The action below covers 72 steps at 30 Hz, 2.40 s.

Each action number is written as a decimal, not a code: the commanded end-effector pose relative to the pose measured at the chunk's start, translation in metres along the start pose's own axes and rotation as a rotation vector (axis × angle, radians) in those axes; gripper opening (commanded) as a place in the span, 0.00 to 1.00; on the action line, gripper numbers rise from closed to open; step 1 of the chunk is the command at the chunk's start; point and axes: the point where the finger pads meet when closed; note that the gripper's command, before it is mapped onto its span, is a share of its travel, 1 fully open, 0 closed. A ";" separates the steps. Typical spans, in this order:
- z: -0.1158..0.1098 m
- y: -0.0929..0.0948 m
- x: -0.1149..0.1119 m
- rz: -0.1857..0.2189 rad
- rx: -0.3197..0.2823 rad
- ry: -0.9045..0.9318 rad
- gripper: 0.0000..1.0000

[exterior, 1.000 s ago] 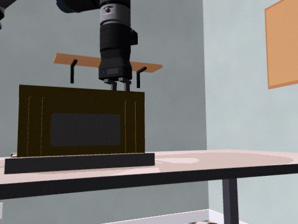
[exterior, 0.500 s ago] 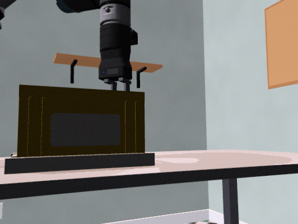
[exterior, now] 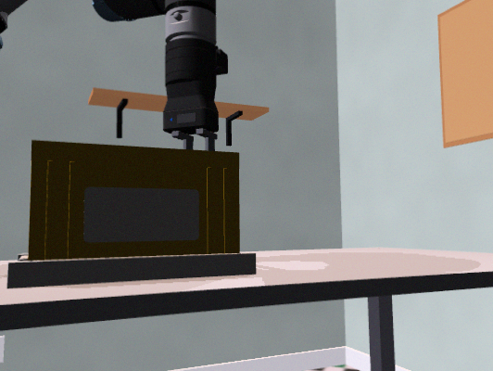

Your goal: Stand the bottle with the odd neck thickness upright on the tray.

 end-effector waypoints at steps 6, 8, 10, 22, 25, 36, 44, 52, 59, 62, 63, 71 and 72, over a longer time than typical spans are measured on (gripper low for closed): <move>0.000 -0.001 0.001 -0.001 0.000 0.000 1.00; 0.000 -0.001 0.001 -0.001 0.000 0.000 1.00; 0.000 -0.001 0.001 -0.001 0.000 0.000 1.00; 0.000 -0.001 0.001 -0.001 0.000 0.000 1.00; 0.000 -0.001 0.001 -0.001 0.000 0.000 1.00; 0.000 -0.001 0.001 -0.001 0.000 0.000 1.00; 0.000 -0.005 0.001 -0.001 0.000 0.000 1.00; 0.000 -0.017 0.000 -0.001 0.000 0.000 1.00; 0.000 -0.039 0.000 -0.001 0.000 0.000 1.00; 0.000 -0.049 0.000 -0.001 0.000 0.000 1.00; 0.000 -0.053 0.000 -0.001 0.000 0.000 1.00; 0.000 -0.070 0.000 -0.001 0.000 0.000 1.00; 0.000 -0.072 0.000 -0.001 0.000 0.000 1.00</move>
Point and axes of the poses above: the point where the finger pads meet when closed, its own y axis out along the fingers, its own x axis across the jaws, z = x × y
